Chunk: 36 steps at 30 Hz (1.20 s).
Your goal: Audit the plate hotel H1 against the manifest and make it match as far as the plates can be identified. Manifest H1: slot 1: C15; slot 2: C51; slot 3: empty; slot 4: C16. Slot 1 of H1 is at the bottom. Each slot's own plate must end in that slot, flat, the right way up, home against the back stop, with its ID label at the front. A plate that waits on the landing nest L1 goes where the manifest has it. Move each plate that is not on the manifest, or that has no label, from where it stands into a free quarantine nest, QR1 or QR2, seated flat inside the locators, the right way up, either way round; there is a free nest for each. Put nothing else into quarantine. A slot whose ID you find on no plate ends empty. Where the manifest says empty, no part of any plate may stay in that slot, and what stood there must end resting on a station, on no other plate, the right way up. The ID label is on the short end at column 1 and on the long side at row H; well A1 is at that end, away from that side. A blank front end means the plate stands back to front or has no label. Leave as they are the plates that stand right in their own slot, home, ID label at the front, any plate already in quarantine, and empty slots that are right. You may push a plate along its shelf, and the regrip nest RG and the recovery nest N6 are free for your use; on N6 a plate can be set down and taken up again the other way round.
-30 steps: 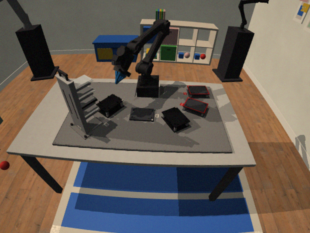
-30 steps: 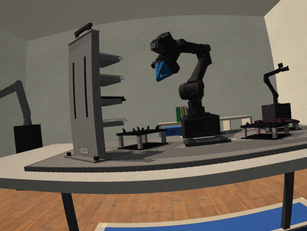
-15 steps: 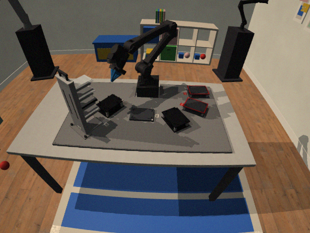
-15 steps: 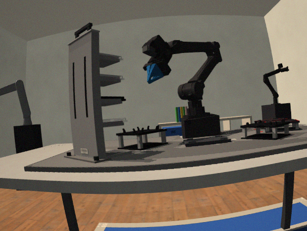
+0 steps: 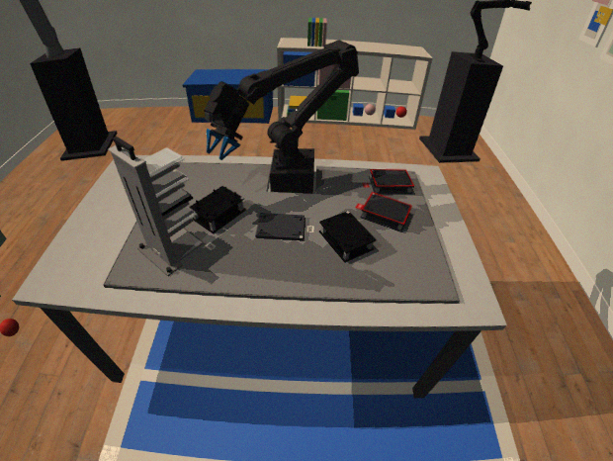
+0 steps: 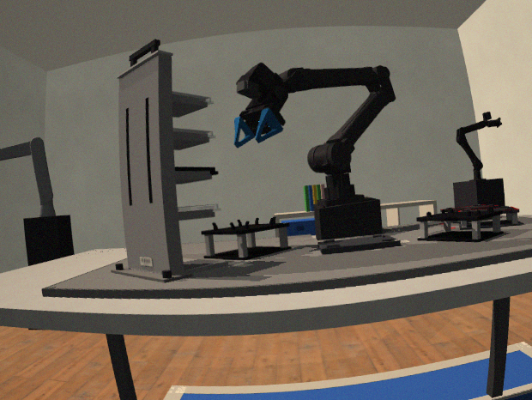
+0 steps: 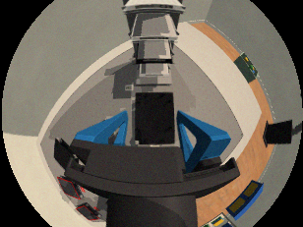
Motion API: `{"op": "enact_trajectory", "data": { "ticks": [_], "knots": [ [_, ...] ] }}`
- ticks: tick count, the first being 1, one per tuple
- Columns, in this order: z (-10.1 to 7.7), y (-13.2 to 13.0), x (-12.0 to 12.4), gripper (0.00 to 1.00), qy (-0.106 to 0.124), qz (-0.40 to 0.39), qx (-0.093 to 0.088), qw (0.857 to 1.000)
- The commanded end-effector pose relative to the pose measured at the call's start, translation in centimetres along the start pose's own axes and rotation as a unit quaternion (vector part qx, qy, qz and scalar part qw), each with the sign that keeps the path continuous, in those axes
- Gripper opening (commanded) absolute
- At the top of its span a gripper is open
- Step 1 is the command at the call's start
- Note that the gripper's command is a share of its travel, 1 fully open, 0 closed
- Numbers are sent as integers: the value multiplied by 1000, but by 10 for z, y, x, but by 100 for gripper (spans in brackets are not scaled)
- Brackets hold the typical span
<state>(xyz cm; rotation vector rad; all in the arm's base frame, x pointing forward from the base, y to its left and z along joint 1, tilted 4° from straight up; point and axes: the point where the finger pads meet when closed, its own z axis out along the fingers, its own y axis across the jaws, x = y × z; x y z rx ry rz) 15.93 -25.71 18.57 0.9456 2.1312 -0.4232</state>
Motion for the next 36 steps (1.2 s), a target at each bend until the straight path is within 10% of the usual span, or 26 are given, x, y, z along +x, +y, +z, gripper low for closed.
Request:
{"op": "enact_trajectory", "data": {
  "ticks": [1, 36],
  "knots": [
    [-31, -6, -53, 100, -47, -20, 11, 999],
    [-104, -8, -116, 100, -36, -18, 10, 999]
  ]
}}
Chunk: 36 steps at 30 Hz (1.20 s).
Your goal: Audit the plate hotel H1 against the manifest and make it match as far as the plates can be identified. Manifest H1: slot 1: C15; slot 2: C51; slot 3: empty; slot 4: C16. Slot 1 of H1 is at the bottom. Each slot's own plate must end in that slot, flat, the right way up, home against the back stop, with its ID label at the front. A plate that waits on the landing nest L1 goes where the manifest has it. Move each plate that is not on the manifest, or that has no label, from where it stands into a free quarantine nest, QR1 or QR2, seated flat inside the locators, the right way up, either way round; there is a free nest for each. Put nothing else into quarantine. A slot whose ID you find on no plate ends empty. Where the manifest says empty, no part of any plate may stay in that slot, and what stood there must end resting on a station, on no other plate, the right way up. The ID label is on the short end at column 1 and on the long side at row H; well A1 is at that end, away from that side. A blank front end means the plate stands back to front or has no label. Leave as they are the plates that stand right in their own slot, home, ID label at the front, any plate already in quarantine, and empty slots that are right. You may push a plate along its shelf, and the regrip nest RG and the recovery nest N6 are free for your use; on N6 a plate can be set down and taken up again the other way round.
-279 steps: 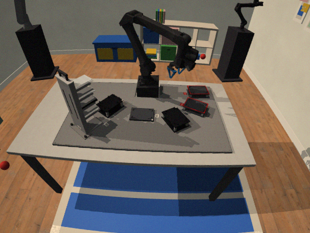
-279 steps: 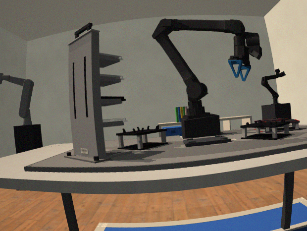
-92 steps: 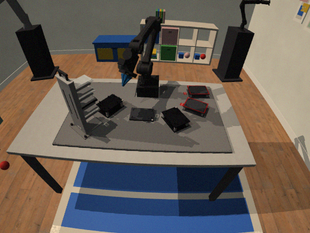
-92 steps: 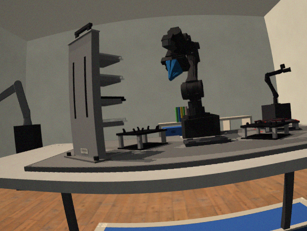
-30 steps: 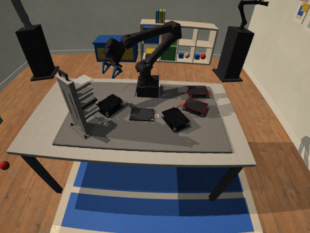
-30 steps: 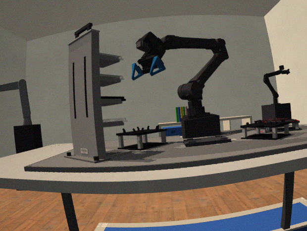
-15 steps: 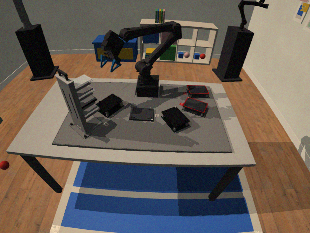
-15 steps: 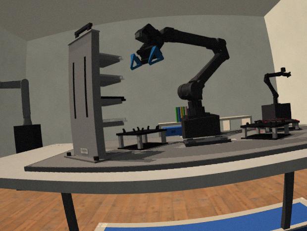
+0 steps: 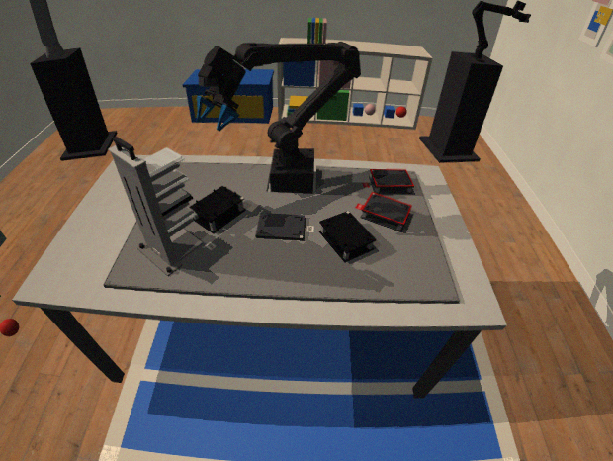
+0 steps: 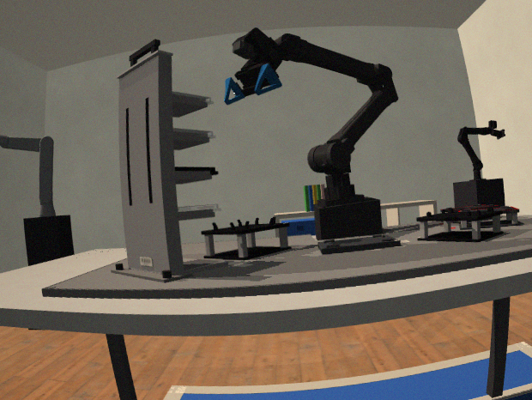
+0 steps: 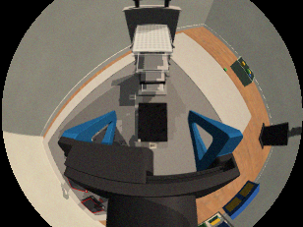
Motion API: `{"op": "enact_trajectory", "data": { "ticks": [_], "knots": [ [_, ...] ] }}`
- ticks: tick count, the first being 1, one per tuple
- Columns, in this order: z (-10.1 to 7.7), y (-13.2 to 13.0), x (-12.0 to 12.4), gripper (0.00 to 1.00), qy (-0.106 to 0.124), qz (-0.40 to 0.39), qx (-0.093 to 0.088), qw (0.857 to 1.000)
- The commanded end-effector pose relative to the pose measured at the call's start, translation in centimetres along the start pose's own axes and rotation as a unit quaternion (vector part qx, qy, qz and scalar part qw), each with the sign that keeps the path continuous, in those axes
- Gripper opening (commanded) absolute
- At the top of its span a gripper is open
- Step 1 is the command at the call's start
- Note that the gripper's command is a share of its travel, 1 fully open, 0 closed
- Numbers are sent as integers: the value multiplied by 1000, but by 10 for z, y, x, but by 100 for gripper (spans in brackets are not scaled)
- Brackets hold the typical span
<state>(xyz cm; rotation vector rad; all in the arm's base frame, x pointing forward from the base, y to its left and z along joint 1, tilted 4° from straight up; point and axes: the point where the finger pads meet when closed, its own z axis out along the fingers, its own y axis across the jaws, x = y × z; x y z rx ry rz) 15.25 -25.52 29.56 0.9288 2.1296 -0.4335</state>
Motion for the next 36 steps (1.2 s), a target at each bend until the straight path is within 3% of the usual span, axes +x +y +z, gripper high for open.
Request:
{"op": "enact_trajectory", "data": {
  "ticks": [1, 3, 4, 23, 25, 27, 28, 31, 36],
  "knots": [
    [-27, -4, -39, 100, -31, -12, 9, 999],
    [-29, -3, -41, 100, -36, -13, 8, 999],
    [-20, -2, -29, 100, -28, -8, 6, 1000],
    [-20, -2, -29, 100, -28, -8, 6, 1000],
    [-3, 0, -17, 100, -15, -5, 0, 1000],
    [-3, 0, -17, 100, -15, -5, 0, 1000],
    [-8, 0, -29, 100, -26, -6, 3, 1000],
    [4, 1, -19, 100, -15, -3, 0, 1000],
    [11, 1, -22, 100, -16, -3, 0, 1000]
  ]
}}
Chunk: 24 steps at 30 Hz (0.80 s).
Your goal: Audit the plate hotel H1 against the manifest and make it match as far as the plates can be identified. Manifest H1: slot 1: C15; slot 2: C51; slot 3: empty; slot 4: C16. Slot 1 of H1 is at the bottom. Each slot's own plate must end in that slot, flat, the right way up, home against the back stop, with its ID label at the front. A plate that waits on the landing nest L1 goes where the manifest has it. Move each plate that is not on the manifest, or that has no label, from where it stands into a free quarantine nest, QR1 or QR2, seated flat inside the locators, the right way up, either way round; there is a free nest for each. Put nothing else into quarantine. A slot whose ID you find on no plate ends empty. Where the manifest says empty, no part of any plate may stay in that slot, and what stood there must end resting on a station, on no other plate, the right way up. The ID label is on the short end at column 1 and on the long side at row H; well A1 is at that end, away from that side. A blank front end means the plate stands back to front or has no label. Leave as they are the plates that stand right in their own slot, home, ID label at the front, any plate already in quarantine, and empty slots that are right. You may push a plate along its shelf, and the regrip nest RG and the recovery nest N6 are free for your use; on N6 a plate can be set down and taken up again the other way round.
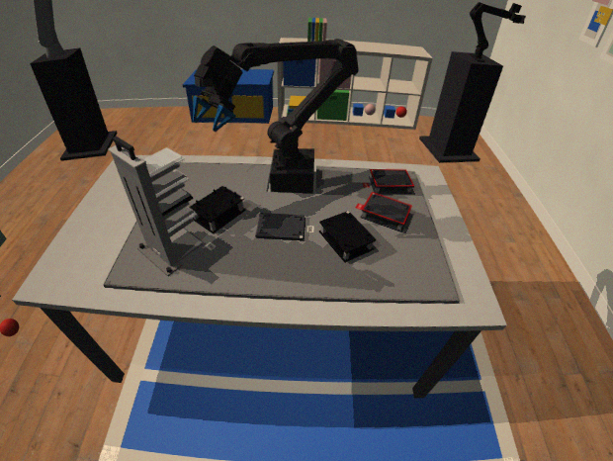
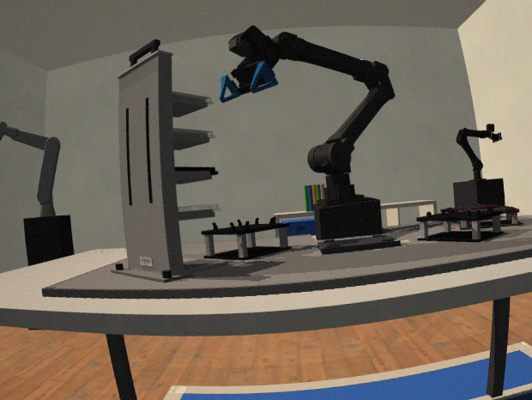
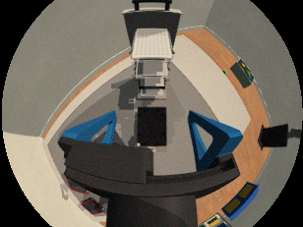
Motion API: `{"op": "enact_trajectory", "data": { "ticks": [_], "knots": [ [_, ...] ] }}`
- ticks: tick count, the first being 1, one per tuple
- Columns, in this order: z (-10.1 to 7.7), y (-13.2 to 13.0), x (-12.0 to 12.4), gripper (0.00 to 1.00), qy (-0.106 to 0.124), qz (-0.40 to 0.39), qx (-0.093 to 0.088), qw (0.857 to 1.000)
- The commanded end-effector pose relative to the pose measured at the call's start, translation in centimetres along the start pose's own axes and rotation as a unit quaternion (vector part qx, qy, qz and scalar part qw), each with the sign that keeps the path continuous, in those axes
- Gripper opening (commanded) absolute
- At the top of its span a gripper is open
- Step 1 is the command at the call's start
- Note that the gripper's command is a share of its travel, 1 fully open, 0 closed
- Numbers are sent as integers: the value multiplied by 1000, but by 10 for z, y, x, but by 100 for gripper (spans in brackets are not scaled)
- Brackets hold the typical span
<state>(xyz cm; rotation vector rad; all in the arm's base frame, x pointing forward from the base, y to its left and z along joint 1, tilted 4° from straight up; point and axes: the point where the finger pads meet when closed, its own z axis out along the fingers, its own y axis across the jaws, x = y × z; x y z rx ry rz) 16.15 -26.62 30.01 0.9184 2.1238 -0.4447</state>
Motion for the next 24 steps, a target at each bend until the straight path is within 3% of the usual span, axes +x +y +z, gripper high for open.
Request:
{"op": "enact_trajectory", "data": {
  "ticks": [1, 24],
  "knots": [
    [6, 2, -9, 100, -9, 1, -1, 1000],
    [38, 2, -19, 100, -11, 1, -2, 1000]
  ]
}}
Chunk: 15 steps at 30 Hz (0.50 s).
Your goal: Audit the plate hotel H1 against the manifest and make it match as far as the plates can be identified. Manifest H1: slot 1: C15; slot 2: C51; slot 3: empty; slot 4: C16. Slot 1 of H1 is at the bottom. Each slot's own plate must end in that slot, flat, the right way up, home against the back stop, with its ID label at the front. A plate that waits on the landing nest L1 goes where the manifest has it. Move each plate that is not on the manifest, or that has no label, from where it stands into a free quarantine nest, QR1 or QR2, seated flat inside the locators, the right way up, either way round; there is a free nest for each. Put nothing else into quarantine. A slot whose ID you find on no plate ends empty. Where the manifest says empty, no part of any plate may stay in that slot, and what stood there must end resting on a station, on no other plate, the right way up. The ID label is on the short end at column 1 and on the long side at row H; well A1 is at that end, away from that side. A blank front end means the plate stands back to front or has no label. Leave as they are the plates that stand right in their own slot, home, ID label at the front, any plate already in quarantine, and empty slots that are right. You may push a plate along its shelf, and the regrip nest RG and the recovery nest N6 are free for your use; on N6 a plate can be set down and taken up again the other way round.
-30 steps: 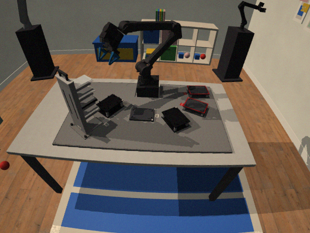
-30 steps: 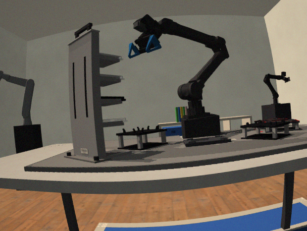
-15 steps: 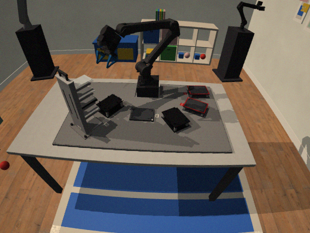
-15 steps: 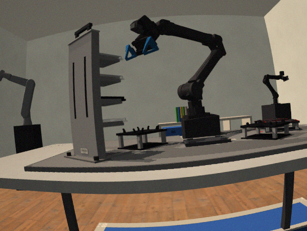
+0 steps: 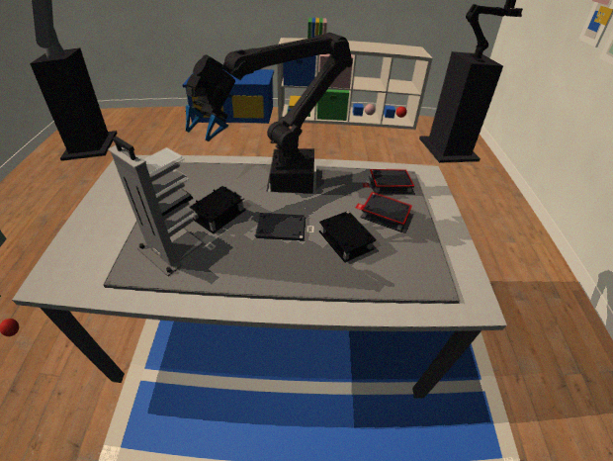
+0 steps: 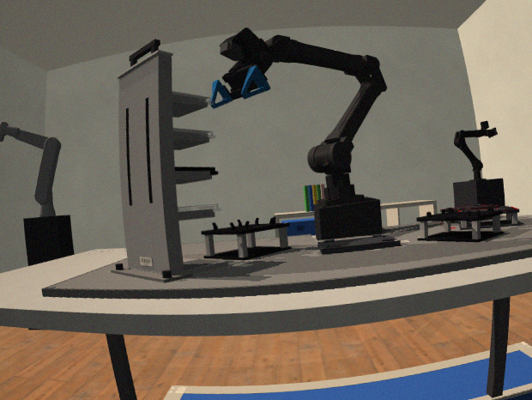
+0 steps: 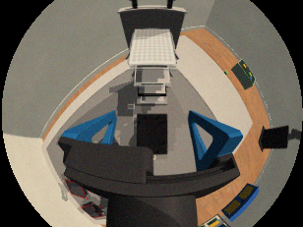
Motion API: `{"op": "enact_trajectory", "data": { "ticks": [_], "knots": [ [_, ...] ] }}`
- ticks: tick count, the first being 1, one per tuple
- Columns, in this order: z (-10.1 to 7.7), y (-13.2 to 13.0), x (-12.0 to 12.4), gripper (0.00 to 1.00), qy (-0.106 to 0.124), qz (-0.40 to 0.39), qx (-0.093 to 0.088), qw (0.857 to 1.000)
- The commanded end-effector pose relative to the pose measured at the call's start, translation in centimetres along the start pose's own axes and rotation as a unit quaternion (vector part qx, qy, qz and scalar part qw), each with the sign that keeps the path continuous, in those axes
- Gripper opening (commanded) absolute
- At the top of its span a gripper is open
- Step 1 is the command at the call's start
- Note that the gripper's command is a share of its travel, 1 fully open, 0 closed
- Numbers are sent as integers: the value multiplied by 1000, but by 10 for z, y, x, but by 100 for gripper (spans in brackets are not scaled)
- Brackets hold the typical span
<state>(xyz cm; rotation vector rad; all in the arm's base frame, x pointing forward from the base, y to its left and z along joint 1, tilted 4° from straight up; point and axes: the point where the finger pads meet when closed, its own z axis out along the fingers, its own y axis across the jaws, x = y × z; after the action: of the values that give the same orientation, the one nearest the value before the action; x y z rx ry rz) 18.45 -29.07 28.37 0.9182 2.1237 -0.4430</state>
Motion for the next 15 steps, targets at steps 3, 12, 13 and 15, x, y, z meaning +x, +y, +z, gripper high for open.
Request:
{"op": "enact_trajectory", "data": {
  "ticks": [3, 12, 13, 15],
  "knots": [
    [0, 0, -20, 100, -20, 0, 2, 1000],
    [18, 1, -17, 100, -14, 1, 0, 1000],
    [20, 1, -18, 100, -14, 1, 0, 1000],
    [23, 1, -19, 100, -14, 1, 0, 1000]
  ]
}}
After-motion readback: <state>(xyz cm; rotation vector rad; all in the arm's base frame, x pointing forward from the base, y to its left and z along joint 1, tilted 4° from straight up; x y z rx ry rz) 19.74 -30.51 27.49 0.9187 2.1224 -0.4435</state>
